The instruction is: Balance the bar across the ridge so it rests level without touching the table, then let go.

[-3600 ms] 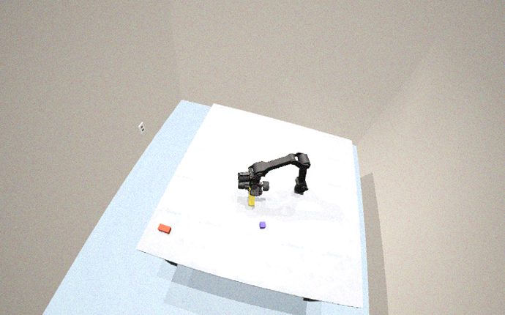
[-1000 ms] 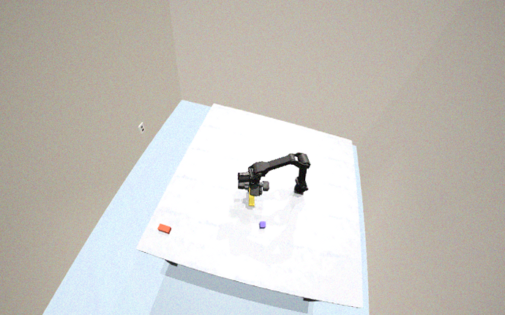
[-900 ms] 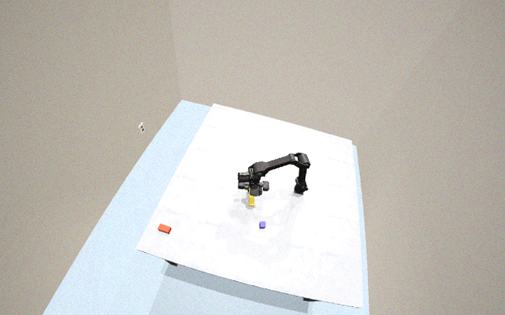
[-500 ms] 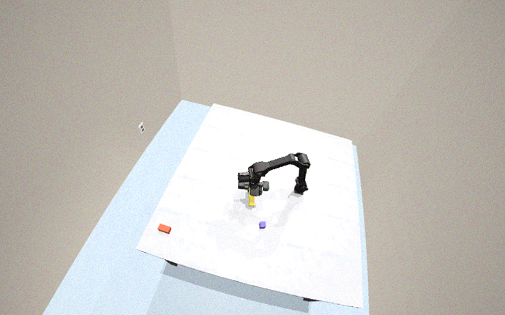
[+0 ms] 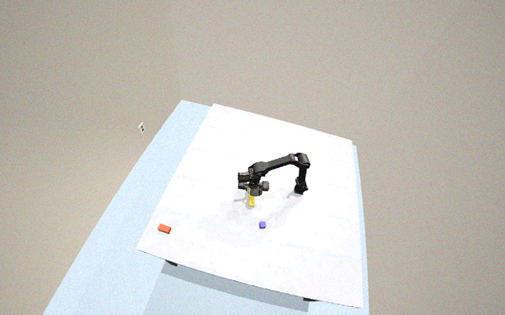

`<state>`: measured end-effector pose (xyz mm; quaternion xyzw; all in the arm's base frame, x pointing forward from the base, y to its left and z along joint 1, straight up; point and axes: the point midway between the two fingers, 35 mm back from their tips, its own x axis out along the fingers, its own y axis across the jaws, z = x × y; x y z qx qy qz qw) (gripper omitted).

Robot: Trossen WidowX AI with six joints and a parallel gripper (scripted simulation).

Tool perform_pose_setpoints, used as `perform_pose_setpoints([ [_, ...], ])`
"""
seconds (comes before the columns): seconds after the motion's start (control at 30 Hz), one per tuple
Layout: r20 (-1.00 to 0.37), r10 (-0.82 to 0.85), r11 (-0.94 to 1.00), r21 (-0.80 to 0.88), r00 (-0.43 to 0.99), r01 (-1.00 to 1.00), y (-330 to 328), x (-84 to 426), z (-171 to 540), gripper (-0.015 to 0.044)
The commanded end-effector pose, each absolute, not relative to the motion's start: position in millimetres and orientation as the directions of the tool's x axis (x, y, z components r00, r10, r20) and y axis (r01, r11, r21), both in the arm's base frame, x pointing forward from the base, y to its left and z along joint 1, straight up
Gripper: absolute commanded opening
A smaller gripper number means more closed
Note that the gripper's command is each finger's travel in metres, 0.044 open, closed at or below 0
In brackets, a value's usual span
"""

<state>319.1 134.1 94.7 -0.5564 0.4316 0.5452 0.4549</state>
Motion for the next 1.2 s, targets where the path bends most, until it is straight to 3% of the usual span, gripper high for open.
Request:
perform_pose_setpoints([
  [0.0,-0.999,0.016,-0.214,-0.035,0.033,-0.976,134.1,319.1,94.4,0.0395],
  [0.07,-0.999,0.016,-0.214,-0.035,0.033,-0.976,134.1,319.1,94.4,0.0440],
  [0.2,-0.999,0.016,-0.214,-0.036,0.033,-0.976,134.5,320.3,102.7,0.0440],
  [0.47,-0.999,0.016,-0.214,-0.036,0.033,-0.976,133.0,316.6,192.6,0.0440],
  [1.17,-0.999,0.016,-0.214,-0.036,0.033,-0.976,132.8,316.1,194.6,0.0440],
])
